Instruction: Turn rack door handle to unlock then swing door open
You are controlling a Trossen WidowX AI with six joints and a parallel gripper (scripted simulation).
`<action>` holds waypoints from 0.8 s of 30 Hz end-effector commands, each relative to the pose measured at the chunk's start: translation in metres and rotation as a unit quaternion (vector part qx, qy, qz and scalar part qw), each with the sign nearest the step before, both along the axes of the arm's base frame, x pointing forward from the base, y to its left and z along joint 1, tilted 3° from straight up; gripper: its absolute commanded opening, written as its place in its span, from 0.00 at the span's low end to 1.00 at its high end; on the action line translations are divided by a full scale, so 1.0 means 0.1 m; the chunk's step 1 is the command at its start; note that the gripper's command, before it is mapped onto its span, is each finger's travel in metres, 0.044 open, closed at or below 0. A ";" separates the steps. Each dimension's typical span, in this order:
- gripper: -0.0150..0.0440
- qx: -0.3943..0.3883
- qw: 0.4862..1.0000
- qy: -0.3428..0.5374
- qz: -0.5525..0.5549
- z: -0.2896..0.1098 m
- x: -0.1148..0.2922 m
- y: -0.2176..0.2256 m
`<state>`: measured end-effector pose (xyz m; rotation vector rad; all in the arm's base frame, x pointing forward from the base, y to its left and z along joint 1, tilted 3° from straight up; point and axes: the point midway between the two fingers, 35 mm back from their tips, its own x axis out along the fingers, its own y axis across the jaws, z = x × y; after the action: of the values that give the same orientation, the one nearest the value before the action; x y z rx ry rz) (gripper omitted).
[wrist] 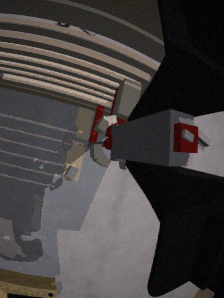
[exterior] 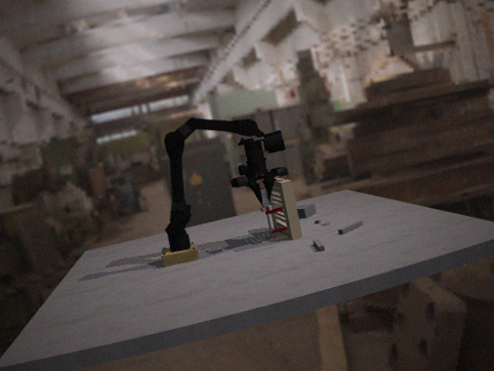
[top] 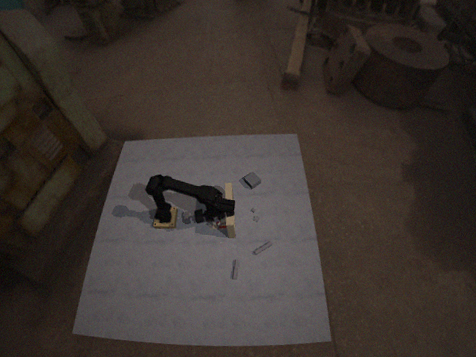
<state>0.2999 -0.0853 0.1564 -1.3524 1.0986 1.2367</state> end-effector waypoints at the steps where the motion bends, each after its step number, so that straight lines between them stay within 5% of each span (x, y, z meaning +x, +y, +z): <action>1: 0.39 0.002 1.000 0.000 0.001 0.00 0.00 0.01; 11: 0.28 0.002 1.000 0.000 0.001 0.00 0.00 0.01; 24: 0.28 0.010 0.995 0.000 -0.099 -0.01 -0.09 0.04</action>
<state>0.2975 -0.0844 0.1560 -1.2529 1.1587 1.1397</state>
